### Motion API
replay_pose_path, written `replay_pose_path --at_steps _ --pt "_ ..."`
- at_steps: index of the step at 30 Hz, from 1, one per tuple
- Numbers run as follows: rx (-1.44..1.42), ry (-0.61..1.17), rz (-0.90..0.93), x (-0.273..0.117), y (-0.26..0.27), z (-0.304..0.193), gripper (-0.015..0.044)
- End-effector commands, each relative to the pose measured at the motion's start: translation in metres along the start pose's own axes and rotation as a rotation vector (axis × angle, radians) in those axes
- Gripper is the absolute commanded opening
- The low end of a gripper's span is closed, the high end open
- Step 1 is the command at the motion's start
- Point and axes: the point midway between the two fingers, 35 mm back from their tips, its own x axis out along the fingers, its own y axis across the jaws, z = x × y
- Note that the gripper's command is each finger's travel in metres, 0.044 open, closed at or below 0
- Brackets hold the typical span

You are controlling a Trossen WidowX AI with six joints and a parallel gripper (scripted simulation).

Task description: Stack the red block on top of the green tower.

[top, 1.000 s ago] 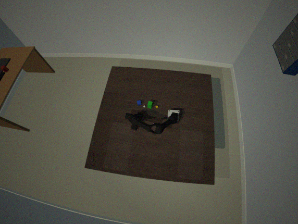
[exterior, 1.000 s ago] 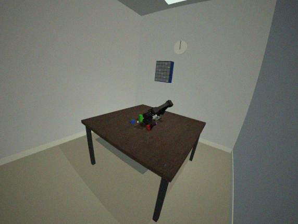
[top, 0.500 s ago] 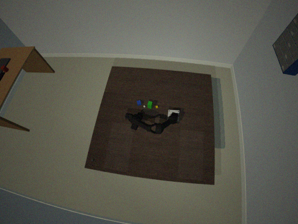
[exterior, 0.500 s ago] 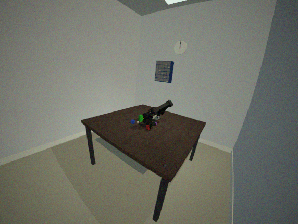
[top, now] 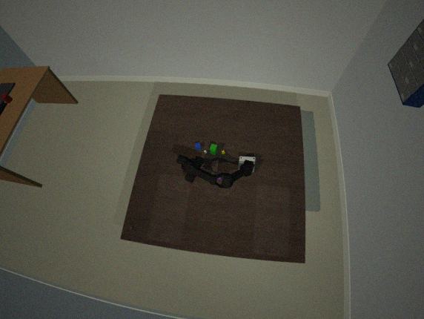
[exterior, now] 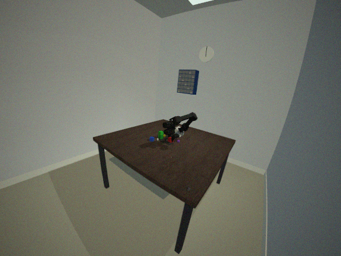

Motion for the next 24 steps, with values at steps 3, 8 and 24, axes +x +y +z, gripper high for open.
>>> replay_pose_path --at_steps 3,8,24 --pt "-0.006 -0.001 -0.005 -0.029 -0.001 0.0 0.0" --pt "-0.005 -0.001 -0.006 -0.05 -0.001 0.0 0.0" --pt "-0.02 -0.022 -0.03 -0.057 -0.044 0.007 0.0"
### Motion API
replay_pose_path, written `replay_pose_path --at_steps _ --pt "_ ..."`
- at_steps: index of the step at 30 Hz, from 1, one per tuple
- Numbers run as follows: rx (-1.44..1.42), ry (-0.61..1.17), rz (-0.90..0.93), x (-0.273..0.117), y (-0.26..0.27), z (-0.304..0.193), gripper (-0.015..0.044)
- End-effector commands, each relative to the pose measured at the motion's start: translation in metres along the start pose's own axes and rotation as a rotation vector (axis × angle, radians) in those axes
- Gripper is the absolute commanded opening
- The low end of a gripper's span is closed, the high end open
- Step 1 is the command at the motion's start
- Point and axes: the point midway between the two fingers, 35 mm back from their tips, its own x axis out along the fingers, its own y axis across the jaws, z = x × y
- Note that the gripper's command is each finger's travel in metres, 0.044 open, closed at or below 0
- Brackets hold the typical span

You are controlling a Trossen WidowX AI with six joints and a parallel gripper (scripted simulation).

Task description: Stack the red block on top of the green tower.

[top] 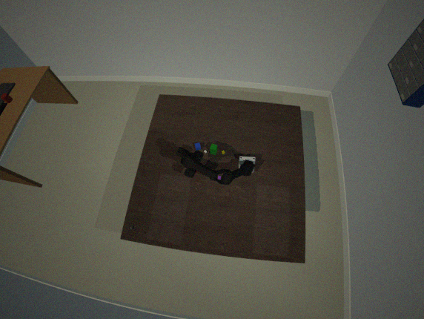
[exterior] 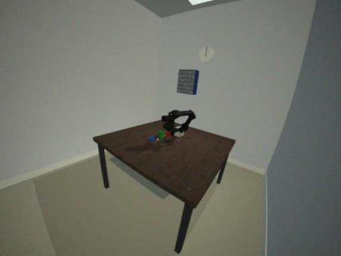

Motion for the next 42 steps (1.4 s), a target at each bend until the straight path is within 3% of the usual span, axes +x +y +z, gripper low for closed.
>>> replay_pose_path --at_steps 1,24,33,42 --pt "0.003 -0.008 -0.018 -0.002 -0.035 0.003 0.0" --pt "0.022 0.013 -0.004 0.001 -0.218 -0.043 0.0" --pt "0.021 0.014 -0.002 0.005 -0.222 -0.046 0.0" --pt "0.021 0.014 -0.001 0.033 -0.222 -0.046 0.0"
